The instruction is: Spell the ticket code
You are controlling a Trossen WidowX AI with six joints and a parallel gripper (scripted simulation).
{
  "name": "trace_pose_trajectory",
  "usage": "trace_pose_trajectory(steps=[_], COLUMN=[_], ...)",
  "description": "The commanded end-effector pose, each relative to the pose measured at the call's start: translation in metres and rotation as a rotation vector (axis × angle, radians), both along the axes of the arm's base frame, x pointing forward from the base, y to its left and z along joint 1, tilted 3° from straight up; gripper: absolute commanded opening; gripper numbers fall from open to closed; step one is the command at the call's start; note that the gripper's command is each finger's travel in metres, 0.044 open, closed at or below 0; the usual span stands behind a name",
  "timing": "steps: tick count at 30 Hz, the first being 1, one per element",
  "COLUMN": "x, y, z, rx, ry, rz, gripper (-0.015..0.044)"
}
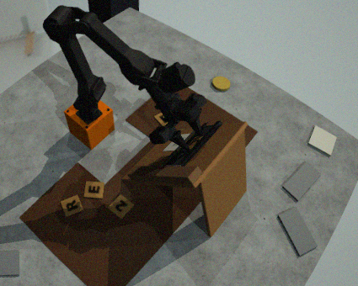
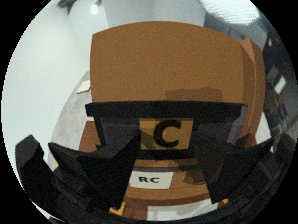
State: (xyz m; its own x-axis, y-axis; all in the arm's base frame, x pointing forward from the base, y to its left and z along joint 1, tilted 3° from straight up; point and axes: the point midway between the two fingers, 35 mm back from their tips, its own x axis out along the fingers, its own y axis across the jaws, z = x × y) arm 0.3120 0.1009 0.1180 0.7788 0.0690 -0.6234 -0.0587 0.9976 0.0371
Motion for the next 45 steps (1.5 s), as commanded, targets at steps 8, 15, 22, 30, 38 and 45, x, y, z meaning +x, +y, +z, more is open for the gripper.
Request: trace_pose_trajectory(steps=[8,15,22,30,38,45], x=[0.001,0.001,0.001,0.002,0.002,0.002], y=[-0.006,-0.010,-0.013,-0.017,-0.022,-0.025], z=[0.001,0.000,0.000,0.000,0.000,0.000], rx=[0.000,-0.001,-0.001,-0.001,-0.002,-0.002], ry=[-0.004,-0.004,-0.004,-0.004,-0.004,-0.004], rz=[0.006,0.006,0.006,0.006,0.006,0.006], gripper=[0.0000,0.0000,0.0000,0.0000,0.0000,0.0000])
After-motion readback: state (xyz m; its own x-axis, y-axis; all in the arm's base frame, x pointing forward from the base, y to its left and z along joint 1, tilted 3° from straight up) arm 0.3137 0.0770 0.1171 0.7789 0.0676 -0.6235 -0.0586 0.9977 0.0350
